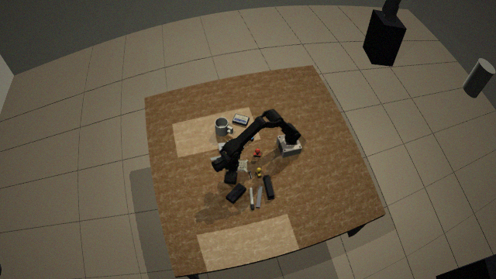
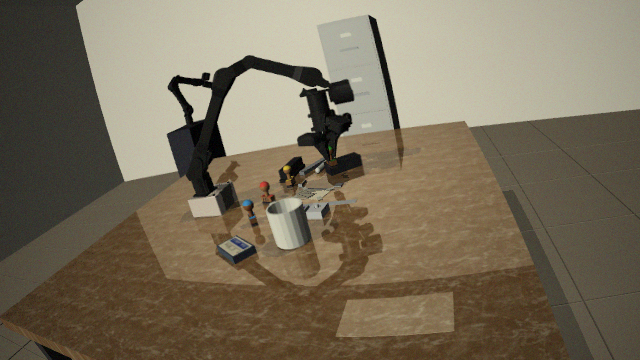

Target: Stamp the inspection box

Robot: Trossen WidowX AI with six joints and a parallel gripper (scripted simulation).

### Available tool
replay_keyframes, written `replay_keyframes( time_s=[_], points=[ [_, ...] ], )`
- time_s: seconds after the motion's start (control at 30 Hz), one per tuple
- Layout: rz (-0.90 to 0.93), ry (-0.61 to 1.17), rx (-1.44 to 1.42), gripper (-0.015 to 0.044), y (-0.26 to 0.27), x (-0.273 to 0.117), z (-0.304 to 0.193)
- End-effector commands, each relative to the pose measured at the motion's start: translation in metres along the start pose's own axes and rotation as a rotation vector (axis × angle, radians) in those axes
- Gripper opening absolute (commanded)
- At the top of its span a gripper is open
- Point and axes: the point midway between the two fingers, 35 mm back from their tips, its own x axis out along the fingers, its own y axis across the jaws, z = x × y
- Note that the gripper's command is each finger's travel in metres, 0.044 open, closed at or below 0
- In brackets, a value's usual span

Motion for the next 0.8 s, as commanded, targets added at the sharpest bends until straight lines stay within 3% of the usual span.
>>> replay_keyframes(
  time_s=[0.0, 0.77],
  points=[
    [0.003, -0.001, 0.000, 0.0000, 0.001, -0.003, 0.000],
    [0.004, -0.001, 0.000, 0.0000, 0.000, -0.015, 0.000]
  ],
)
